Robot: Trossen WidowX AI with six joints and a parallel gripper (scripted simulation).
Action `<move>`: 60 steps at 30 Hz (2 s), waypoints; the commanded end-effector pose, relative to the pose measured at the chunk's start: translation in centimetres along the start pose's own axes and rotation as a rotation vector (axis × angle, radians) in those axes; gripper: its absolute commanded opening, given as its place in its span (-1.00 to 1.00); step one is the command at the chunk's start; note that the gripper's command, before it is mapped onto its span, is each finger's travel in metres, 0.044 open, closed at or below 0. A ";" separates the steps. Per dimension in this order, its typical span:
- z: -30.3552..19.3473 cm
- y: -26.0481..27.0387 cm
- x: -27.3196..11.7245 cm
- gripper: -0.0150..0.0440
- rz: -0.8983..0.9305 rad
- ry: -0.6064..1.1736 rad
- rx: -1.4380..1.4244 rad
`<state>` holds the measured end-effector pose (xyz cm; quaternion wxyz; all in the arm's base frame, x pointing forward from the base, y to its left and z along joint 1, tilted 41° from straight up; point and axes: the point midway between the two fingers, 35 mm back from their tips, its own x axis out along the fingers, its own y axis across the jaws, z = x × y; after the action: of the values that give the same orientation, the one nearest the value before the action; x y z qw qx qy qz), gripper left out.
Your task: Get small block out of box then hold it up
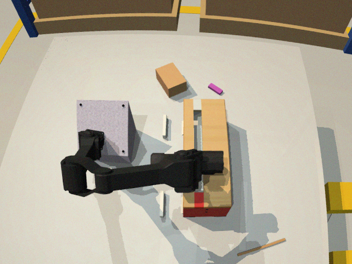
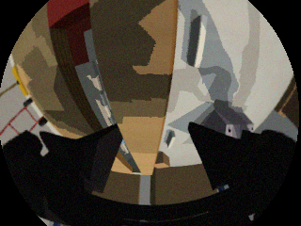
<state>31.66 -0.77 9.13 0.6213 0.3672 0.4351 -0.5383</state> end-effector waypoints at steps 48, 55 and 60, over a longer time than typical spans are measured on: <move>-5.4 -0.4 3.6 0.86 -0.001 0.002 -0.001; -5.8 -0.4 3.7 0.86 -0.001 0.002 -0.001; -6.3 -0.4 3.9 0.86 -0.001 0.002 -0.001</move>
<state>30.51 3.44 3.54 0.6228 0.3655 0.4364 -0.5367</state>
